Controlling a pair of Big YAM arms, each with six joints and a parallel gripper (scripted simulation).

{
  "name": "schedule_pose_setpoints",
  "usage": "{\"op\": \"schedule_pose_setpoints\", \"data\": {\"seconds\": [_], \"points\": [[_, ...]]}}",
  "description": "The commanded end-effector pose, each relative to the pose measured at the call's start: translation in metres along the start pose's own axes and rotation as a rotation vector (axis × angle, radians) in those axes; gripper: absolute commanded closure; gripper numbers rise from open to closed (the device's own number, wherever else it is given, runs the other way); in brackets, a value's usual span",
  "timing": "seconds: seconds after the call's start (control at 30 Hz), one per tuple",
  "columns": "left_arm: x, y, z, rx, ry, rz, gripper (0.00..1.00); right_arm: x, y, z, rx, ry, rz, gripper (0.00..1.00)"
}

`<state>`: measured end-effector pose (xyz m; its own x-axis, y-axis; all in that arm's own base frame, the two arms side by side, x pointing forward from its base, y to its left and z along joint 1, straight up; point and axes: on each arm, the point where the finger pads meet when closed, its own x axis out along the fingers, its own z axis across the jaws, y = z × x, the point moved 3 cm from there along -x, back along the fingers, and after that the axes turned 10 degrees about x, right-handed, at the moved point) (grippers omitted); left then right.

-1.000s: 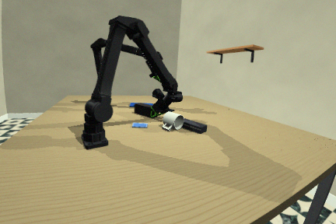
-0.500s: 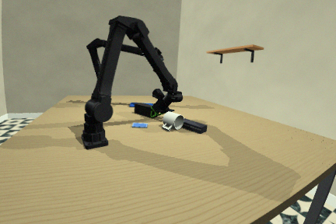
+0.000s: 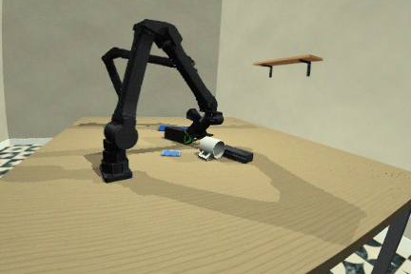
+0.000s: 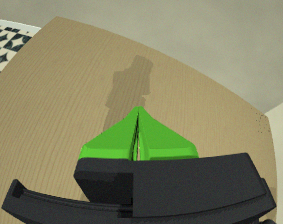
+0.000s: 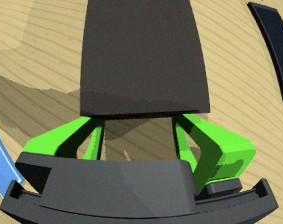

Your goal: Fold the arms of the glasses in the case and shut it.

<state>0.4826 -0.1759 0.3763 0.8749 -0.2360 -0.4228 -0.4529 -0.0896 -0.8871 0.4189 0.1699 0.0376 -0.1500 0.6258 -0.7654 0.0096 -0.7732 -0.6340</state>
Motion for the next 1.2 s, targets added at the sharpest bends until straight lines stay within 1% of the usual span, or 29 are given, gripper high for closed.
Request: {"op": "schedule_pose_setpoints", "data": {"seconds": [0.0,0.13,0.2,0.23,0.27,0.3,0.4,0.53,0.63,0.7,0.77,0.8,0.83,0.87,0.9,0.93,1.0,1.03,1.1,1.13,1.17], "points": [[-0.023,-0.042,0.025,0.088,-0.005,-0.137,1.0,-0.009,-0.001,-0.01,0.01,0.033,0.004,0.43],[-0.034,-0.066,0.057,0.149,-0.052,-0.226,1.0,-0.009,-0.001,-0.01,0.01,0.033,0.004,0.43],[-0.034,-0.066,0.057,0.149,-0.052,-0.226,1.0,-0.009,-0.001,-0.01,0.01,0.033,0.004,0.43],[-0.032,-0.074,0.064,0.167,-0.064,-0.243,1.0,-0.009,-0.001,-0.01,0.01,0.033,0.004,0.43],[-0.024,-0.065,0.075,0.179,-0.083,-0.229,1.0,-0.009,-0.001,-0.01,0.01,0.033,0.004,0.43],[-0.041,-0.079,0.081,0.196,-0.096,-0.278,1.0,-0.009,-0.001,-0.01,0.01,0.033,0.004,0.43],[-0.067,-0.11,0.102,0.251,-0.148,-0.375,1.0,-0.009,-0.001,-0.01,0.01,0.033,0.004,0.43],[-0.085,-0.122,0.129,0.328,-0.211,-0.439,1.0,-0.009,-0.001,-0.01,0.01,0.033,0.004,0.43],[-0.089,-0.126,0.142,0.352,-0.237,-0.46,1.0,-0.009,-0.001,-0.01,0.01,0.033,0.004,0.43],[-0.084,-0.124,0.15,0.353,-0.248,-0.455,1.0,-0.009,-0.001,-0.01,0.01,0.033,0.004,0.43],[-0.084,-0.124,0.15,0.353,-0.248,-0.455,1.0,-0.009,-0.001,-0.01,0.01,0.033,0.004,0.43],[-0.082,-0.129,0.146,0.352,-0.241,-0.459,1.0,-0.009,-0.001,-0.01,0.01,0.033,0.004,0.43],[-0.073,-0.118,0.144,0.336,-0.232,-0.438,1.0,-0.009,-0.001,-0.01,0.01,0.033,0.004,0.43],[-0.075,-0.121,0.143,0.312,-0.229,-0.428,1.0,-0.009,-0.001,-0.01,0.01,0.033,0.004,0.43],[-0.111,-0.153,0.139,0.309,-0.245,-0.514,1.0,-0.009,-0.001,-0.01,0.01,0.033,0.004,0.43],[-0.121,-0.166,0.142,0.308,-0.26,-0.548,1.0,-0.009,-0.001,-0.01,0.01,0.033,0.004,0.0],[-0.121,-0.167,0.143,0.307,-0.262,-0.544,1.0,-0.009,-0.001,-0.01,0.009,0.033,0.002,0.0],[-0.116,-0.164,0.144,0.306,-0.262,-0.531,1.0,-0.01,-0.002,-0.01,0.007,0.034,-0.001,0.0],[-0.096,-0.154,0.145,0.305,-0.252,-0.494,1.0,-0.01,-0.003,-0.01,0.006,0.033,-0.004,0.0],[-0.091,-0.144,0.146,0.304,-0.25,-0.475,1.0,-0.01,-0.003,-0.01,0.005,0.033,-0.005,0.0],[-0.09,-0.143,0.144,0.306,-0.248,-0.472,1.0,-0.01,-0.004,-0.01,-0.004,0.034,-0.007,0.0]]}}
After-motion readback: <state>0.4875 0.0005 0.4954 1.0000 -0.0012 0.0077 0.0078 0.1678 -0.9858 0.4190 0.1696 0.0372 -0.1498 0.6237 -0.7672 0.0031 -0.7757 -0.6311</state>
